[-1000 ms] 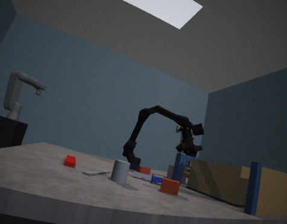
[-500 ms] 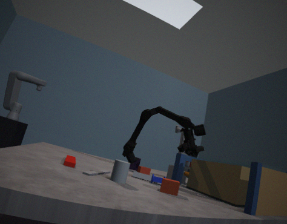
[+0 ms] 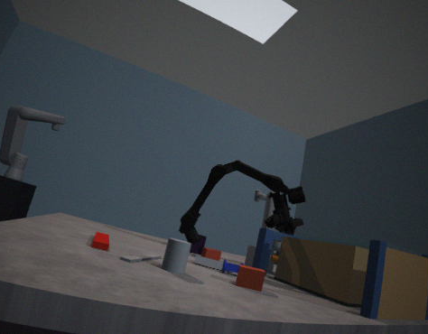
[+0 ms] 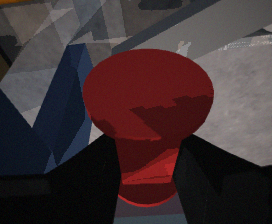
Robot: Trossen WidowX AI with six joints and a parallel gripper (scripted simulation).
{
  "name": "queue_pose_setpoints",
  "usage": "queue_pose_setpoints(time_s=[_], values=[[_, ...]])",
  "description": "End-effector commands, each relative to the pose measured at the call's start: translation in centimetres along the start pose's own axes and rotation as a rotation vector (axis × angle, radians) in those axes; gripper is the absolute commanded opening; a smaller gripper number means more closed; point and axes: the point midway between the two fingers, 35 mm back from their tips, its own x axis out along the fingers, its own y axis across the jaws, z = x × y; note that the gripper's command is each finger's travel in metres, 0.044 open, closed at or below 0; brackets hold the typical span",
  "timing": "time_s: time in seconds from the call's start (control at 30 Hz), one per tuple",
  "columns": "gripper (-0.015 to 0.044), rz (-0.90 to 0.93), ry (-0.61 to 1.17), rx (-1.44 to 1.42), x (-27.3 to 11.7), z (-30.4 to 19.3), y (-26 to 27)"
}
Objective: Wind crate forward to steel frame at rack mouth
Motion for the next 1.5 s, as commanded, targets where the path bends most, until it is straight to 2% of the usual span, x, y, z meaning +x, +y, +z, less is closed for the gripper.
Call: queue_pose_setpoints(time_s=[0.0,1.47], values=[[0.0000,-0.019,0.012,-0.013,0.8,-1.3,-1.5],[0.0000,-0.021,0.014,-0.014,1.6,-3.1,-4.4]])
